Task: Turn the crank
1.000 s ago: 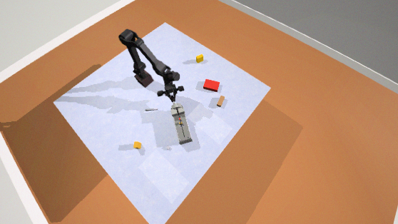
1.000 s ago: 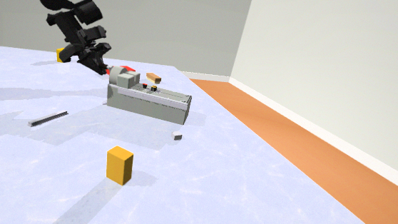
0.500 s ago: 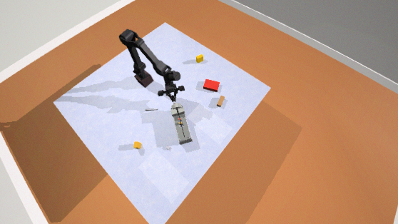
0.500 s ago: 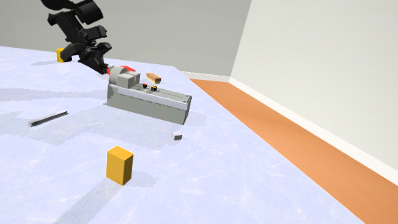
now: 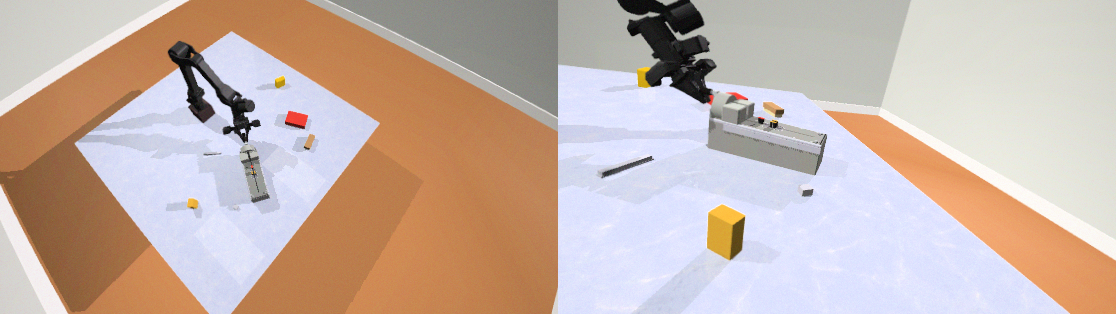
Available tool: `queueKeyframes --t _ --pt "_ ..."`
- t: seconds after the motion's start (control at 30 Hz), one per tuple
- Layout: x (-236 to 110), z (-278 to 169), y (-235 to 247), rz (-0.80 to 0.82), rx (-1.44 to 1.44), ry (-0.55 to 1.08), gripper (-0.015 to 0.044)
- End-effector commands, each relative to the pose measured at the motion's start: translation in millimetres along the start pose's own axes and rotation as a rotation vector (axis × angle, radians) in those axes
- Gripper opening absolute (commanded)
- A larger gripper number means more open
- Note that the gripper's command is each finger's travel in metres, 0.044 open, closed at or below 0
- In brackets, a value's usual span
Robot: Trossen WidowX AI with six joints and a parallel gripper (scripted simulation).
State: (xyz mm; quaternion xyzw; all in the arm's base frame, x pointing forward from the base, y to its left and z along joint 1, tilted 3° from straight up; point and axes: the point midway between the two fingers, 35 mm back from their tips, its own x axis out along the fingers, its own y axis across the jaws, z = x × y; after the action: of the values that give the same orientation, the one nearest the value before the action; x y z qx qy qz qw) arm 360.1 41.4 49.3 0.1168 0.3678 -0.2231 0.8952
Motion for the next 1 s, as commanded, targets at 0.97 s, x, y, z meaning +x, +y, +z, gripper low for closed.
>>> queueKeyframes --t 0.97 --pt "23.3 -24.2 30.1 0.020 0.004 0.000 0.0000"
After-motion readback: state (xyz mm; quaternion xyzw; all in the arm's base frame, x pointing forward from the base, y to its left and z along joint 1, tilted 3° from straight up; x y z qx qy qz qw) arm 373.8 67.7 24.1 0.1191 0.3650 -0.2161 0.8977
